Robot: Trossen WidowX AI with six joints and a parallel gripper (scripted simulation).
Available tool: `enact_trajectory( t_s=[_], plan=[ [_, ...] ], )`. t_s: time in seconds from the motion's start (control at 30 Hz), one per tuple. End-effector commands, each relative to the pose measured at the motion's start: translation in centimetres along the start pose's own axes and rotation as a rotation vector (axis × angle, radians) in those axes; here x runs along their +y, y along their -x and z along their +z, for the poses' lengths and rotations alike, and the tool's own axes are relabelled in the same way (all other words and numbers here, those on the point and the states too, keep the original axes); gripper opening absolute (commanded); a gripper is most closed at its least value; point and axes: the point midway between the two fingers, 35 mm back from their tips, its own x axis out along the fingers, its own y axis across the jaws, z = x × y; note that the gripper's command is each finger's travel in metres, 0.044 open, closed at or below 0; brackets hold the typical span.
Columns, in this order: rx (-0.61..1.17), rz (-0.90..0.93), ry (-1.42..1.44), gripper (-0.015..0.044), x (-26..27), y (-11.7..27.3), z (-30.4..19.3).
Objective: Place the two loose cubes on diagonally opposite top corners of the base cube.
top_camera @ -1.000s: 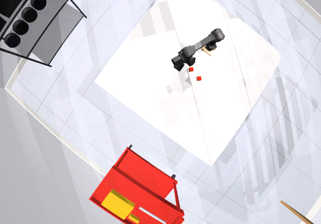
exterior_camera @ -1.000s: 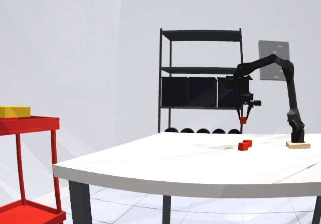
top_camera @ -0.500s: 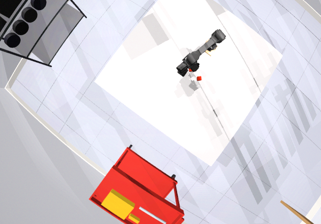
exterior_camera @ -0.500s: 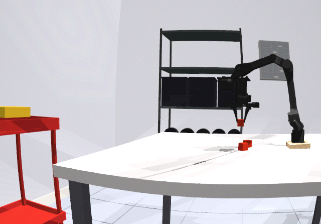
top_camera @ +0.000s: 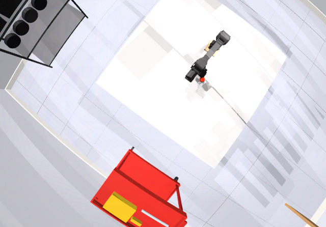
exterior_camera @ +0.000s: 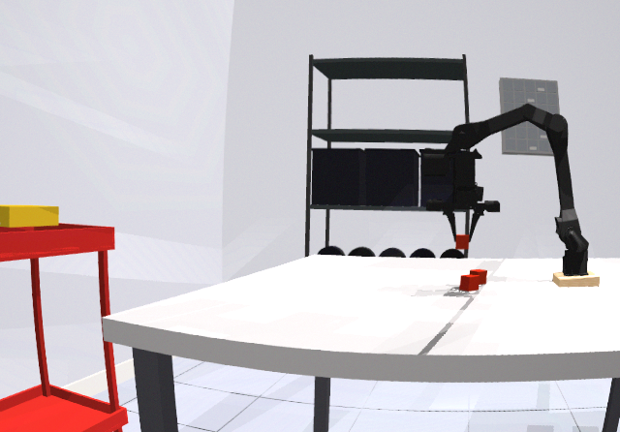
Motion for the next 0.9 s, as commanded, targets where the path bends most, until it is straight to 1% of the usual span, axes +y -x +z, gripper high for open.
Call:
enact_trajectory(
  t_s=[0.0, 0.87],
  plan=[
    [0.001, -0.002, -0.005, 0.0105, 0.0, -0.3, 1.4],
    [-0.007, -0.001, -0.025, 0.0105, 1.4, -1.8, 9.5]
  ],
)
